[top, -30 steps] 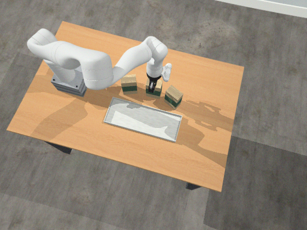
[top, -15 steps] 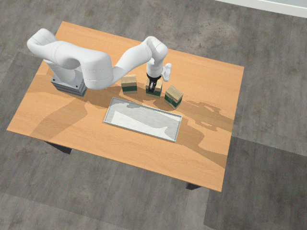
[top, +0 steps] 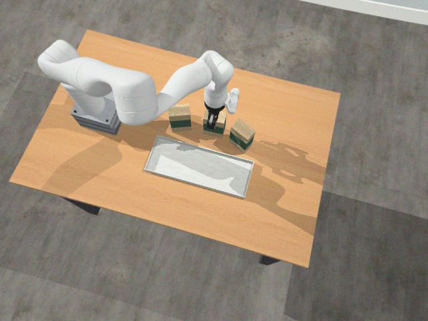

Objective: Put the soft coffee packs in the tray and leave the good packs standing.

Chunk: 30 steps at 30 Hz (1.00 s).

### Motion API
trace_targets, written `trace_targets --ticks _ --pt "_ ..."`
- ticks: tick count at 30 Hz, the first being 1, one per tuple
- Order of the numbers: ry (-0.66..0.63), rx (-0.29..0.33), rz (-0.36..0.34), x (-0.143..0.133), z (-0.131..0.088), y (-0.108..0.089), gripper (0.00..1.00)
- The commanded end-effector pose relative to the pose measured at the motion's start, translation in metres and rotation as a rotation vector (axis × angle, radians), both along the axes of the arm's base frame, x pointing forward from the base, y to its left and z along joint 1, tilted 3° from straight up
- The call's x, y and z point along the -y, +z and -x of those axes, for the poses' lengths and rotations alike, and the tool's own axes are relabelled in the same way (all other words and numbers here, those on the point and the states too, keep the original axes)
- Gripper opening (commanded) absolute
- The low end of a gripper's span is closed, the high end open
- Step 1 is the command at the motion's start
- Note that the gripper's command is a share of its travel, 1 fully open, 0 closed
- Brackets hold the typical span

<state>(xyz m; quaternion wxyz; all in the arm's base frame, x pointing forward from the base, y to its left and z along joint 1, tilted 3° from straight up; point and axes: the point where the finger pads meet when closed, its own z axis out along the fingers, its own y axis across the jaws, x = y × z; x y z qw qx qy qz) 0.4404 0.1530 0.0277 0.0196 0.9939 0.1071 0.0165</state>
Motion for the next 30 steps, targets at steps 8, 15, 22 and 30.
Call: trace_targets --ticks 8,15,22,30 --pt "0.000 0.002 0.000 -0.002 0.001 0.052 0.81" --pt "0.000 0.002 0.000 -0.003 0.002 0.077 0.81" --pt "0.000 0.002 0.000 -0.003 0.002 0.077 0.81" --pt "-0.076 0.004 -0.005 -0.005 -0.018 0.078 0.81"
